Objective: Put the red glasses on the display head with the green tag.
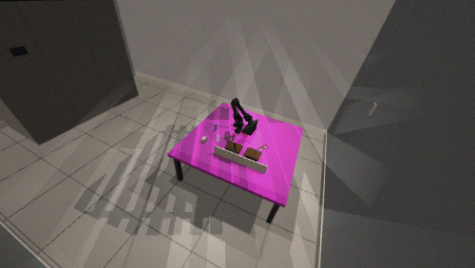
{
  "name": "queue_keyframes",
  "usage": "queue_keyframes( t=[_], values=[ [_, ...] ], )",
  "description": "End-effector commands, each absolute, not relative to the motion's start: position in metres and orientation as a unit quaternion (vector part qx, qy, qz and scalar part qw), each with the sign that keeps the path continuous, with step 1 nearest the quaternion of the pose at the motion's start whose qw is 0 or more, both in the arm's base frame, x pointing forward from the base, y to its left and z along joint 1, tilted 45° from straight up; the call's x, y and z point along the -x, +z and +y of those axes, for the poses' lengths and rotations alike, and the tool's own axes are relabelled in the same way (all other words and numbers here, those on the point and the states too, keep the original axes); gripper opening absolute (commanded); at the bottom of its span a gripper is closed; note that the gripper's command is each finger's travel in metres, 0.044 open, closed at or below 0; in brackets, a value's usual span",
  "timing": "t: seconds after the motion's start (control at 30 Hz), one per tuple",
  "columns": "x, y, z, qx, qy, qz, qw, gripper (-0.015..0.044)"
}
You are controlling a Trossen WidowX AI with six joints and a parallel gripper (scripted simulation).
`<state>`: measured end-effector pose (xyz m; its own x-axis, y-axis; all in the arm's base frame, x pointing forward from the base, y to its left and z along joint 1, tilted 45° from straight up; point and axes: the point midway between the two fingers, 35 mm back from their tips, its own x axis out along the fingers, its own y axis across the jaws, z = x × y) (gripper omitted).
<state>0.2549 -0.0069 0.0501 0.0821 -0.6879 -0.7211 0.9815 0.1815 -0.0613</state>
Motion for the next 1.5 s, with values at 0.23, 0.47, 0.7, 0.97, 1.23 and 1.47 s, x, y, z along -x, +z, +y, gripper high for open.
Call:
queue_keyframes(
  t=[0.23,0.47,0.7,0.97,1.23,1.47],
  values=[
    [-0.256,0.042,-0.018,-0.225,-0.598,0.320,0.700,0.0000],
    [-0.257,0.037,-0.026,-0.225,-0.598,0.319,0.700,0.0000],
    [-0.258,0.036,-0.027,-0.225,-0.598,0.319,0.700,0.0000],
    [-0.268,0.035,-0.026,-0.225,-0.598,0.319,0.700,0.0000],
    [-0.280,0.034,-0.024,-0.225,-0.597,0.319,0.700,0.0000],
    [-0.291,0.033,-0.022,-0.226,-0.597,0.319,0.701,0.0000]
  ],
)
